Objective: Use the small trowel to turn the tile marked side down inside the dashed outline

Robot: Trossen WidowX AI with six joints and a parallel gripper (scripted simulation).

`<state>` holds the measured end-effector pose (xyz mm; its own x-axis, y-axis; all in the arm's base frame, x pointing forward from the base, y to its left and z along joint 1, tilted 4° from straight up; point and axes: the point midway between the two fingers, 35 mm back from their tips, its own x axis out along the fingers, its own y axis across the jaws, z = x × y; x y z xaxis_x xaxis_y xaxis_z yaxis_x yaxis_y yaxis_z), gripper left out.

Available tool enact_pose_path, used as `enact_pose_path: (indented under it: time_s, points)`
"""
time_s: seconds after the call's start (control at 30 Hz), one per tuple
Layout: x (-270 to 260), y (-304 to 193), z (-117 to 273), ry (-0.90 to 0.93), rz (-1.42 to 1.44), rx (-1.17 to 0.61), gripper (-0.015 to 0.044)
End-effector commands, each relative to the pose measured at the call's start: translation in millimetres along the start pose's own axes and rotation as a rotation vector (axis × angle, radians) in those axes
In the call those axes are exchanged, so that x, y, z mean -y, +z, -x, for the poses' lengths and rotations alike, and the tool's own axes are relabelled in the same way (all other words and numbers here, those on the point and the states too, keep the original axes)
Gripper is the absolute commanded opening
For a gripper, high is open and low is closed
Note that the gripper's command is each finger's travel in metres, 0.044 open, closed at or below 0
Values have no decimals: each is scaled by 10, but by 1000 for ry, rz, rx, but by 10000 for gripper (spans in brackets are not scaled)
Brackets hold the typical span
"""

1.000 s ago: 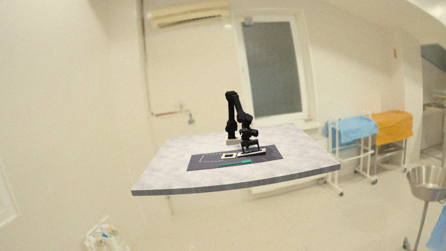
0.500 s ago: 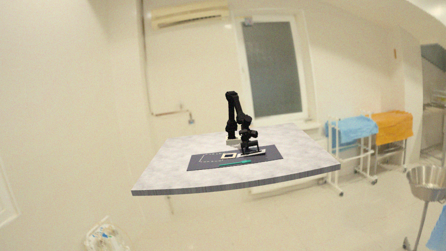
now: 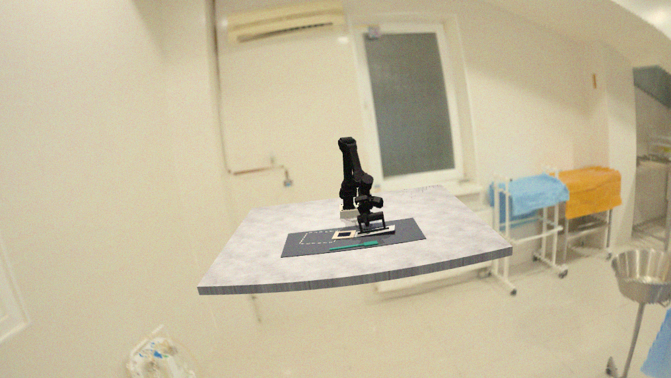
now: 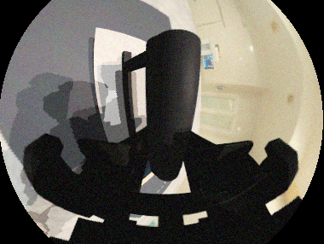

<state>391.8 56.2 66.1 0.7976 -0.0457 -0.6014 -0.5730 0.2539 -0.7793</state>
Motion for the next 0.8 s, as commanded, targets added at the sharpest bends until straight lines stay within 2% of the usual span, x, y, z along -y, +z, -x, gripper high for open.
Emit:
enact_pose_path:
  time_s: [0.0, 0.77]
  points:
    - [24, -122, 9, -6, -5, -16, 0]
    - [209, -233, 177, -7, 75, -84, 0]
